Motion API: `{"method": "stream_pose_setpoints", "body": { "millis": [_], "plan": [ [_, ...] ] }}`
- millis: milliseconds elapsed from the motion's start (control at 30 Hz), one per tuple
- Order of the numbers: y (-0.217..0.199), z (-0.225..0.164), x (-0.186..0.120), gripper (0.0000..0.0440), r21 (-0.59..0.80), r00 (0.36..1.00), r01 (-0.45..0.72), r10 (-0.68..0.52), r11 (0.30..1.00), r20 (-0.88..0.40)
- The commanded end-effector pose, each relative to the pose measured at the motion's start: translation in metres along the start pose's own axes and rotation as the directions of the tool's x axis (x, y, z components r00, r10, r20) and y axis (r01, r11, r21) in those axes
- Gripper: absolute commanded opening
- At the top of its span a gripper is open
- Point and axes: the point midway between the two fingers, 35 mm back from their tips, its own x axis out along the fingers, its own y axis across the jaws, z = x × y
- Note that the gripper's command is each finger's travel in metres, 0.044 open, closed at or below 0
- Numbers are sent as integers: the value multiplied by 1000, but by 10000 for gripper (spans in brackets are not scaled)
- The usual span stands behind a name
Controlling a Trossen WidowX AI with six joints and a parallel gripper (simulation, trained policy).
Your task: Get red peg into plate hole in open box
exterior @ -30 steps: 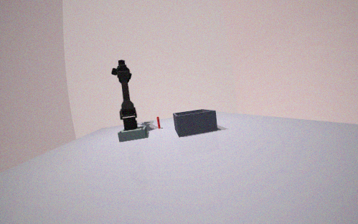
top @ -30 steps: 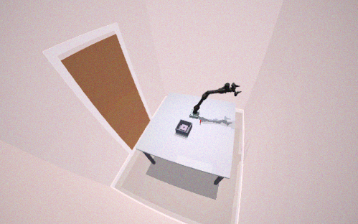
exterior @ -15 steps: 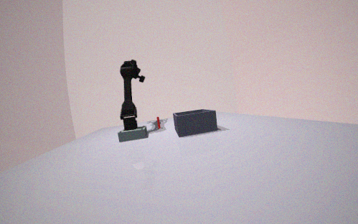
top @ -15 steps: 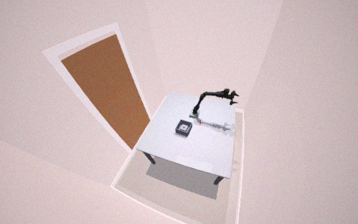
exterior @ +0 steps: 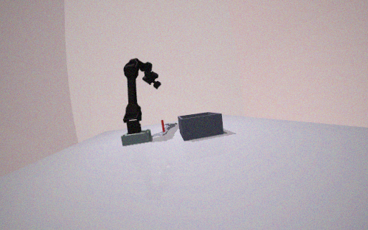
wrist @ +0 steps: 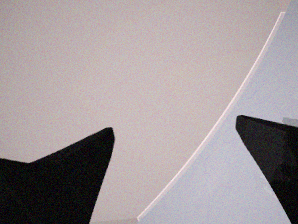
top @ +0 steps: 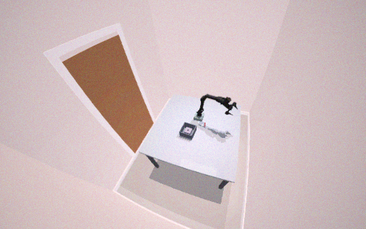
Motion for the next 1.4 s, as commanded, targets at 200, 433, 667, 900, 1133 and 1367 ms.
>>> {"method": "stream_pose_setpoints", "body": {
  "millis": [200, 433, 667, 900, 1133, 1367],
  "plan": [
    [-86, -3, -28, 440, 204, 973, 231, -220, 951, -73],
    [-146, -16, -55, 440, 347, 917, 399, -371, 849, -149],
    [-199, -38, -83, 440, 466, 836, 546, -492, 696, -244],
    [-242, -69, -112, 440, 552, 734, 665, -578, 503, -357],
    [-275, -108, -137, 440, 594, 614, 753, -626, 283, -481],
    [-302, -149, -156, 440, 595, 490, 802, -641, 64, -591]
  ]
}}
